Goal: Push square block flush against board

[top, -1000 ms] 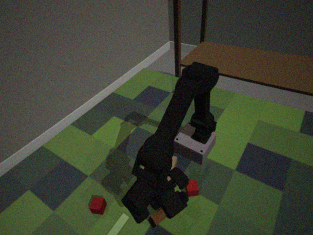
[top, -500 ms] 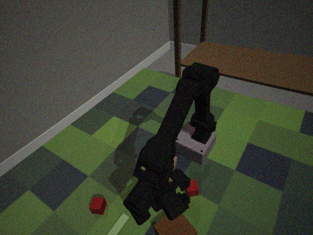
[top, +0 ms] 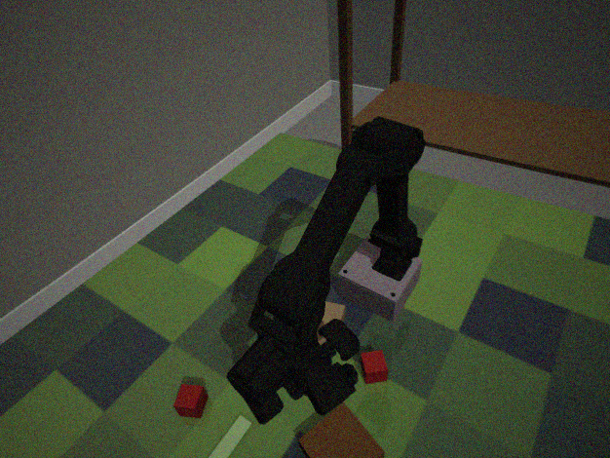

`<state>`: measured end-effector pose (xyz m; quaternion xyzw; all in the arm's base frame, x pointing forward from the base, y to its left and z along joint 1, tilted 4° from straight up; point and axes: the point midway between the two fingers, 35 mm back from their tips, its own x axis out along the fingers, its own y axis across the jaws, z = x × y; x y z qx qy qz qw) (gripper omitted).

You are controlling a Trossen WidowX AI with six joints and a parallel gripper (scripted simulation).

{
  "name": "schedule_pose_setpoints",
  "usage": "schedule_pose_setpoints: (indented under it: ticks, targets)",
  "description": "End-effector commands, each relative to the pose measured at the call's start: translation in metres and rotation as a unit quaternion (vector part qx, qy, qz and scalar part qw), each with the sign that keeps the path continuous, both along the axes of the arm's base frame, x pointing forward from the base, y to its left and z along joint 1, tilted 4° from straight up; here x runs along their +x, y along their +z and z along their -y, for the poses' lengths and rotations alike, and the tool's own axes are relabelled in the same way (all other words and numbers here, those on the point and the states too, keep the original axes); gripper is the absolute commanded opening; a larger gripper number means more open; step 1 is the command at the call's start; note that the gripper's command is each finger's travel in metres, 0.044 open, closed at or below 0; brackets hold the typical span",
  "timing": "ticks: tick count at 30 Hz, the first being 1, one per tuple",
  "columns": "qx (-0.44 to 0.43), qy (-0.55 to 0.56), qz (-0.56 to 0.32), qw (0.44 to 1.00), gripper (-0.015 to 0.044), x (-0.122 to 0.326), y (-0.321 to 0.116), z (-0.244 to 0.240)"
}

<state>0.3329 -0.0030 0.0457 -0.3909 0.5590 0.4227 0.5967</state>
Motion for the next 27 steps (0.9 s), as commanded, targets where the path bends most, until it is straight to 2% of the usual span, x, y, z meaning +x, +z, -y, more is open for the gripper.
schedule_pose_setpoints:
  ticks: [1, 9, 14, 27]
  targets:
    - [0.001, 0.002, 0.001, 1.0, 0.0, -0.002, 0.0, 0.005]
    - [0.0, 0.0, 0.0, 1.0, 0.0, -0.005, 0.002, 0.012]
    - [0.0, 0.002, 0.001, 1.0, 0.0, -0.006, 0.049, 0.015]
    - [0.0, 0.002, 0.001, 1.0, 0.0, -0.006, 0.049, 0.015]
